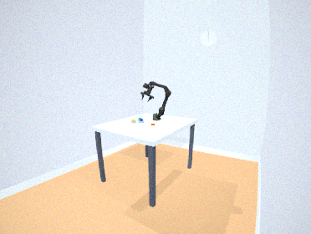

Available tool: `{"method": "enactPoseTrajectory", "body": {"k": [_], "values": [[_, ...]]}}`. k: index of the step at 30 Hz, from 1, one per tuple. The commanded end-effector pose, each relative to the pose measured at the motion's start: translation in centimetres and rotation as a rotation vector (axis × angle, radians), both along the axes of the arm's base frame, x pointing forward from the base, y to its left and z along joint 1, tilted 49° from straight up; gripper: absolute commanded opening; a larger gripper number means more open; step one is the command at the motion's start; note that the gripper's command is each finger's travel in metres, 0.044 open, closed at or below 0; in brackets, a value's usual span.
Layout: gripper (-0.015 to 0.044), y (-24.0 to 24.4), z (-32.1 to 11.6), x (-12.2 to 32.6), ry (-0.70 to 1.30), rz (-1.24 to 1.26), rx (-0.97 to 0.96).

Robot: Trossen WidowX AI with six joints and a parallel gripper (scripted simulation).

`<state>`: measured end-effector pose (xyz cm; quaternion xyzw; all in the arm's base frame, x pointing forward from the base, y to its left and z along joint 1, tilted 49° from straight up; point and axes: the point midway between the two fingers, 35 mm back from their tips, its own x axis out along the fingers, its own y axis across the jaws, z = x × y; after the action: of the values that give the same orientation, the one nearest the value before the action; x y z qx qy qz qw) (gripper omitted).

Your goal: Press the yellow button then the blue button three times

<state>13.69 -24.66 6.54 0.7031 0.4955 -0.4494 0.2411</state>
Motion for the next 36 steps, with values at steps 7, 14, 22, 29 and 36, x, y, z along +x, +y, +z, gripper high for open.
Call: {"method": "enactPoseTrajectory", "body": {"k": [7, 14, 22, 29, 36], "values": [[0.04, 2.3, -3.8, 10.0, -0.479, 0.85, 0.079], [0.04, 4.6, -5.9, 13.8, -0.71, 1.189, 0.126], [0.04, 8.2, -8.5, 17.8, -1.002, 1.552, 0.188], [0.04, 10.9, -10.3, 19.8, -1.199, 1.759, 0.231], [0.04, 10.9, -10.3, 19.8, -1.199, 1.759, 0.231]]}}
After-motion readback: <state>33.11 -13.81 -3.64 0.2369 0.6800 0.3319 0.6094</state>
